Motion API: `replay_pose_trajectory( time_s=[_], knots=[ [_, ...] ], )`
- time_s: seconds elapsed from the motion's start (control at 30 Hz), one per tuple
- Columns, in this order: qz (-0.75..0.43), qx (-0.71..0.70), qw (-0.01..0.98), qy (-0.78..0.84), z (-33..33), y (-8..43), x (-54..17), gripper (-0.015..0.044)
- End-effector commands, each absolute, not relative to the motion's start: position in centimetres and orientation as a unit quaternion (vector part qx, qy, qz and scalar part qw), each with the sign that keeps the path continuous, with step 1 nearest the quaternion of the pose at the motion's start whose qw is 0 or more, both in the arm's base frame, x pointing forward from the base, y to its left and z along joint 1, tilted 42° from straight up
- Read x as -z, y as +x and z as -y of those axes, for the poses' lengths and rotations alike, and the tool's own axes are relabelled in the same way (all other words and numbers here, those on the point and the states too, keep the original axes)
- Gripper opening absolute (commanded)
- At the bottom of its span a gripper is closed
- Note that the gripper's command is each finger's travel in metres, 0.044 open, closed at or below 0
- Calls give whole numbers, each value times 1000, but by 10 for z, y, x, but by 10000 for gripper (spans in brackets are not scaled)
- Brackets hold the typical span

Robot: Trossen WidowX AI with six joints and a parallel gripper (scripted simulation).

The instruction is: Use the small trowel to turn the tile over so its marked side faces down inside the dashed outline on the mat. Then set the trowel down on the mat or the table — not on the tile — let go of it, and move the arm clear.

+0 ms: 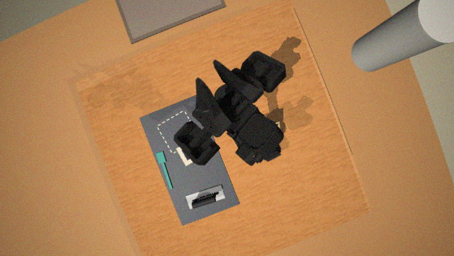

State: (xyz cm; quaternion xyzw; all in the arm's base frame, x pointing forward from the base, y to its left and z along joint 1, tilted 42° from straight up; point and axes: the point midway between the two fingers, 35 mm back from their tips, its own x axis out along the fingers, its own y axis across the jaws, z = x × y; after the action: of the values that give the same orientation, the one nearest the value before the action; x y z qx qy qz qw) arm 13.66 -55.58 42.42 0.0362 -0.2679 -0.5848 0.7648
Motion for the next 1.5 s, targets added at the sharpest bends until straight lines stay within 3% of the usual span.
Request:
replay_pose_trajectory(
  time_s=[0.0, 0.17, 0.3, 0.73, 0.87, 1.47],
  knots=[
    [268, 585, 765, 36, 556, 137, -424, 100],
    [268, 585, 765, 36, 556, 137, -424, 100],
    [268, 585, 765, 36, 556, 137, -424, 0],
    [268, 585, 765, 36, 556, 137, -424, 0],
    [268, 585, 765, 36, 556, 137, -424, 100],
    [268, 585, 765, 36, 556, 137, -424, 100]
  ],
)
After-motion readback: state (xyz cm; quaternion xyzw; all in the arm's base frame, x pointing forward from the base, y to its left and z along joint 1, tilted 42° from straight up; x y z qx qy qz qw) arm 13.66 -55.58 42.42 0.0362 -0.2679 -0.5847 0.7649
